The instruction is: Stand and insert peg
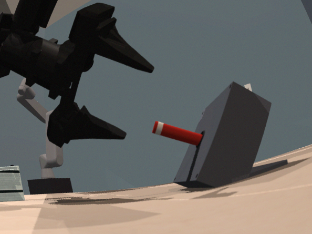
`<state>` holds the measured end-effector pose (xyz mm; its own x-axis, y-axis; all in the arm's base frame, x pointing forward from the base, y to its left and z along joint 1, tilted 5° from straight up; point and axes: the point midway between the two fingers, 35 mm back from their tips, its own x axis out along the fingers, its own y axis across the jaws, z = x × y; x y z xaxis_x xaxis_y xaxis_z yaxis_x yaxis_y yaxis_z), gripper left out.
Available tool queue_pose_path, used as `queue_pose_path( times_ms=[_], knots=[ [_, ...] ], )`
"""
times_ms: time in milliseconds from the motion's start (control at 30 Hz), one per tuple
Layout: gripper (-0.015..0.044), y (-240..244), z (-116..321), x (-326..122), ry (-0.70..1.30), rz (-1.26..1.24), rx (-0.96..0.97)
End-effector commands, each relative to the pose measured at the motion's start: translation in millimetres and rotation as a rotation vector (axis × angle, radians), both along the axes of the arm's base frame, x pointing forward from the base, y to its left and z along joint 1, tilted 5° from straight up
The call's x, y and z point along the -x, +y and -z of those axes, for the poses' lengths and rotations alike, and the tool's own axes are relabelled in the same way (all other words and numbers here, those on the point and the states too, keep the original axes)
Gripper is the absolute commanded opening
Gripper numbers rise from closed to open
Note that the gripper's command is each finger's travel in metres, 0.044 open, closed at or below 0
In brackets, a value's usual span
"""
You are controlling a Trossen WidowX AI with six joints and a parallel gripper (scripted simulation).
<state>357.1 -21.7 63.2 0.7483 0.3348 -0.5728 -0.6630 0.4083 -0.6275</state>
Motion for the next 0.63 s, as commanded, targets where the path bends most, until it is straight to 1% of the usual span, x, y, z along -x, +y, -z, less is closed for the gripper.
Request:
queue_pose_path(
  times_ms=[0, 600],
  knots=[
    [0.044, -1, -3, 5, -0.004, -0.005, 0.002],
    [0.044, -9, -14, 18, -0.004, -0.002, 0.002]
  ],
)
